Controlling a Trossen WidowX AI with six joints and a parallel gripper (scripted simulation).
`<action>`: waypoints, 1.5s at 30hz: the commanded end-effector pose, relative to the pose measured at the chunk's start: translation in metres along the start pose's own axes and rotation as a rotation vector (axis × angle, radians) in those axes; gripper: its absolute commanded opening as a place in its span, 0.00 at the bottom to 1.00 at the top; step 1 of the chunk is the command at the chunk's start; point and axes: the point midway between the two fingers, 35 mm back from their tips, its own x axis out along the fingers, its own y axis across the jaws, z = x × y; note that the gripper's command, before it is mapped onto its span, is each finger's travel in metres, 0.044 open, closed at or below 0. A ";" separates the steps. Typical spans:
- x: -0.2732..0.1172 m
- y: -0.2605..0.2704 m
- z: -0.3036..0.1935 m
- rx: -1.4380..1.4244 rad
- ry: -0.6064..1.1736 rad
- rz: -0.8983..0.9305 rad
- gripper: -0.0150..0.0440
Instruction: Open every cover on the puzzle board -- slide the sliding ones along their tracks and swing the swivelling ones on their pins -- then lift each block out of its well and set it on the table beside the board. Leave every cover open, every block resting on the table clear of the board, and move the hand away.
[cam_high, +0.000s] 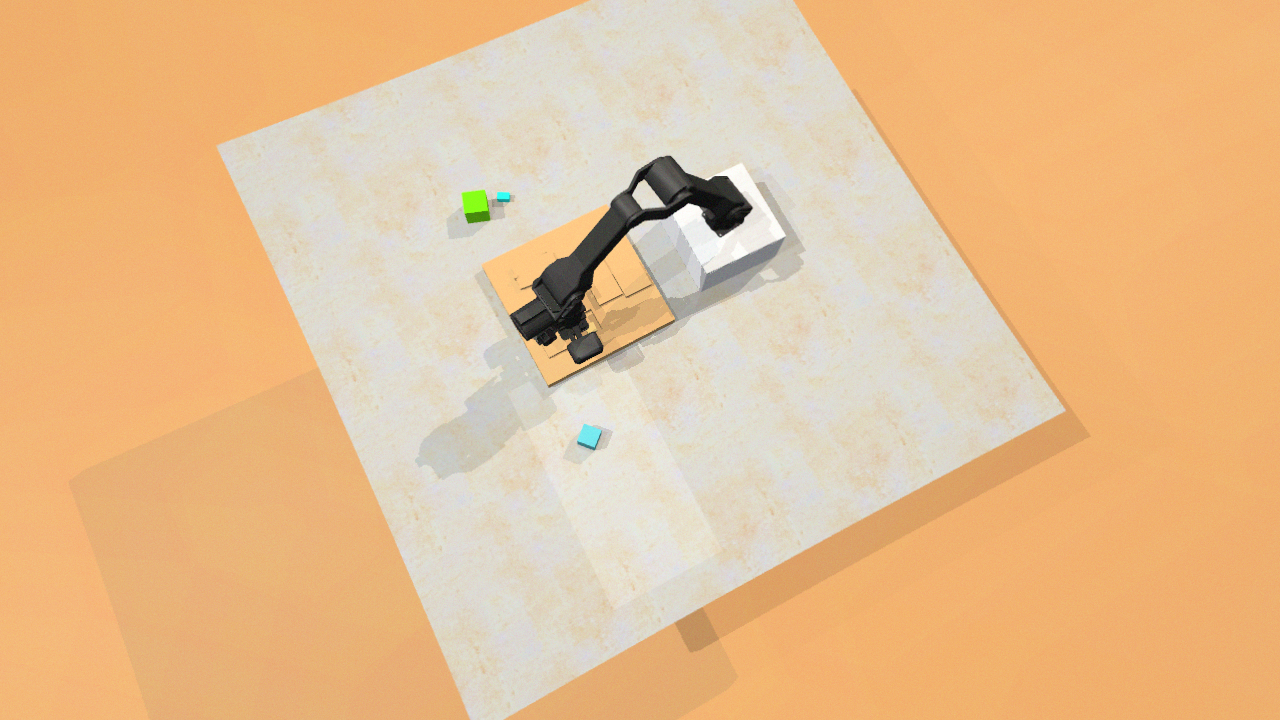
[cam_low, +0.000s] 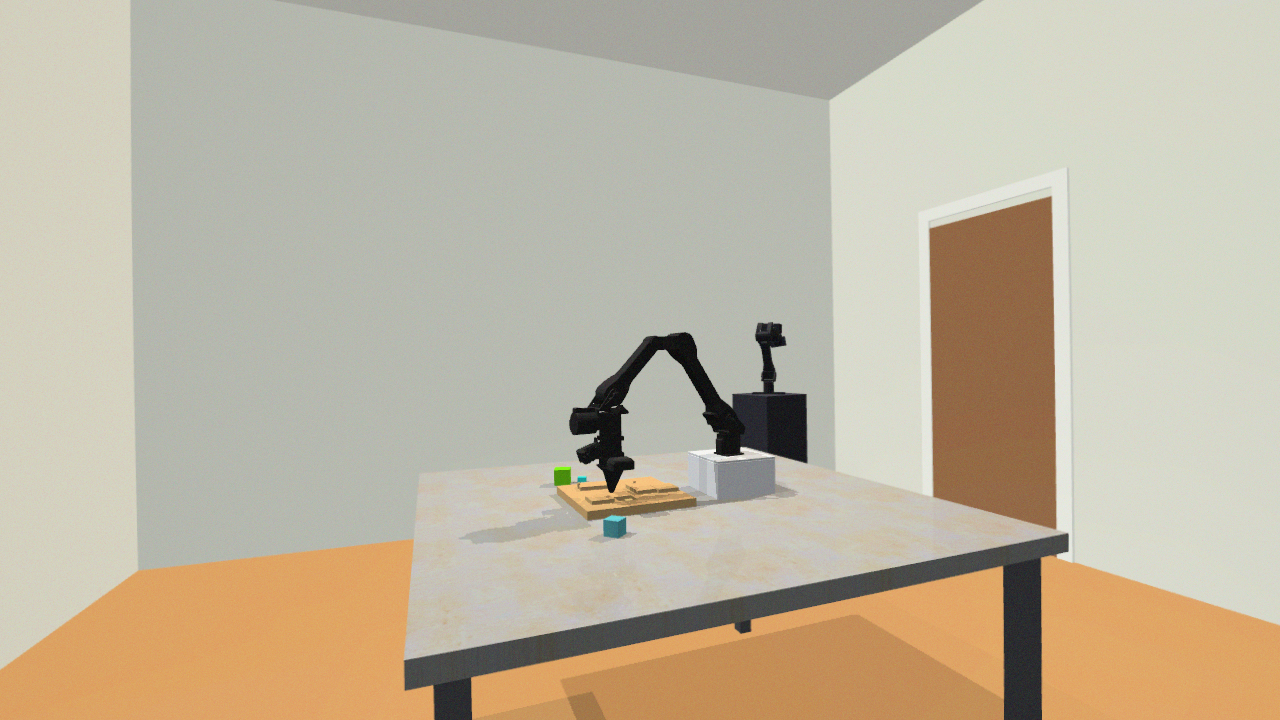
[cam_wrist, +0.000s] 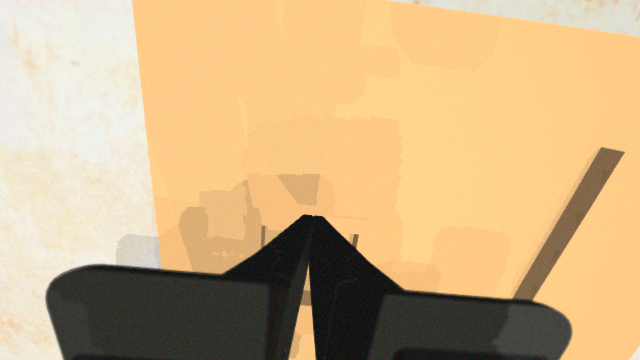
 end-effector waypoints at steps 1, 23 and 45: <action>-0.006 0.000 0.001 -0.004 0.000 -0.002 0.25; -0.028 -0.002 0.001 -0.030 0.001 0.000 0.25; -0.047 -0.069 -0.102 -1.016 0.008 -0.002 0.25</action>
